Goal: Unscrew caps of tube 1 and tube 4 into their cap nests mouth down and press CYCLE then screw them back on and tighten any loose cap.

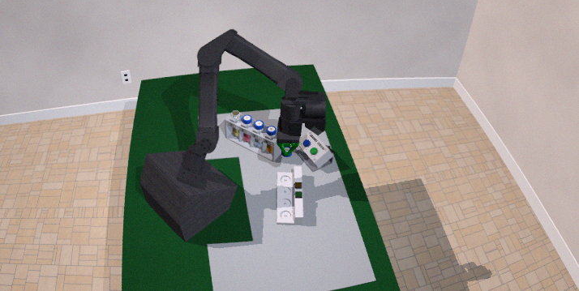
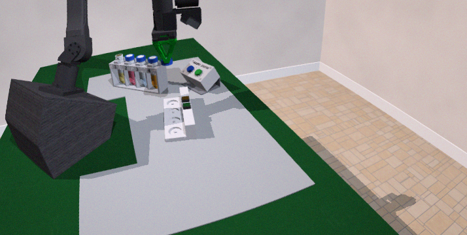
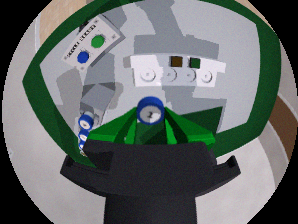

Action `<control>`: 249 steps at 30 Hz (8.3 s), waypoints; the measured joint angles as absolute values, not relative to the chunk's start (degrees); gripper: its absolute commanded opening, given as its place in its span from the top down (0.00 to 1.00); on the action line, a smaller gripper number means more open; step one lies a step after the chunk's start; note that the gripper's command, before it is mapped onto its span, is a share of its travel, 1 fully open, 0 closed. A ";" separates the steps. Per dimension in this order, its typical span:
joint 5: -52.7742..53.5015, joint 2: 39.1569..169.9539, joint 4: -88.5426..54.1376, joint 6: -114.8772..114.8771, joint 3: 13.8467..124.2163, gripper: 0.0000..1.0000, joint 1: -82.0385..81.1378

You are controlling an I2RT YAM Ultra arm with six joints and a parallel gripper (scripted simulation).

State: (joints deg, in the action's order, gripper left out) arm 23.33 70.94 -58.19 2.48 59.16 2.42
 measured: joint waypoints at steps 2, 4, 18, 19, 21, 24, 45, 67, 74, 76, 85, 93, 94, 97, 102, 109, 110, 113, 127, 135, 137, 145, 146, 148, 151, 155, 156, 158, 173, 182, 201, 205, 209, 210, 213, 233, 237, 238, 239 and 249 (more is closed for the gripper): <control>23.77 70.98 -58.22 1.63 59.33 1.00 2.46; 24.05 70.96 -58.24 1.10 59.44 1.00 2.48; 22.90 74.63 -48.49 4.36 52.47 1.00 -2.48; 22.72 75.22 -47.35 4.78 51.79 1.00 -2.98; 22.39 76.47 -44.99 5.65 50.54 1.00 -3.92; 21.87 78.37 -41.28 6.98 48.95 1.00 -5.28; 19.86 86.19 -24.99 12.05 45.23 1.00 -9.30; 19.84 86.32 -24.49 12.12 45.39 1.00 -9.30; 19.81 86.39 -24.47 12.14 45.50 1.00 -9.32; 19.79 86.54 -24.36 12.21 45.50 1.00 -9.43; 19.68 87.31 -23.86 12.45 45.50 1.00 -9.67; 19.55 88.07 -23.03 12.73 45.50 1.00 -9.96; 19.55 88.25 -22.90 12.78 45.50 1.00 -10.02; 19.53 88.42 -22.70 12.82 45.50 1.00 -10.02; 19.51 88.53 -22.31 12.86 45.50 0.53 -10.07; 19.51 88.53 -22.20 12.86 45.50 0.53 -10.07; 19.51 88.53 -22.20 12.86 45.50 0.53 -10.07; 19.51 88.53 -22.17 12.86 45.50 0.53 -10.07; 20.95 79.99 -32.38 9.72 49.08 0.53 -6.24; 22.06 76.60 -40.82 6.98 51.92 0.53 -3.64; 22.35 75.68 -43.31 6.17 53.01 0.53 -2.68; 23.73 72.07 -53.10 2.37 59.07 0.53 1.45; 23.86 71.79 -53.98 1.98 59.64 0.53 1.85; 24.08 71.55 -55.20 1.41 60.07 0.53 2.17; 24.23 71.57 -56.66 0.91 60.07 0.53 2.24; 24.27 71.59 -57.56 0.60 60.07 0.53 2.26; 24.27 71.59 -57.69 0.56 60.05 0.53 2.28; 24.27 71.59 -57.84 0.51 60.07 0.53 2.28; 19.20 65.69 -57.65 43.27 59.05 0.51 -13.85; 14.87 64.20 -57.30 73.32 59.66 0.51 -24.29; 6.83 64.71 -56.49 98.19 61.87 0.51 -37.69; 6.59 65.76 -54.72 98.67 60.01 0.51 -38.06; 6.39 66.87 -52.45 99.07 58.24 0.51 -38.44; 6.33 67.16 -51.79 99.13 57.84 0.51 -38.52; 6.22 67.79 -50.19 99.35 57.06 0.51 -38.63; 5.98 68.20 -47.35 99.68 56.21 0.51 -38.89; 5.93 68.34 -46.89 99.74 55.88 0.51 -38.96; 5.89 68.38 -46.83 99.77 55.81 0.51 -39.00; 5.91 68.42 -46.72 99.79 55.75 0.51 -39.05; 5.89 68.55 -46.41 99.85 55.57 1.00 -39.07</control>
State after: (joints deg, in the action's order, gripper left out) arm 5.89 68.55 -46.41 99.85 55.57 -39.07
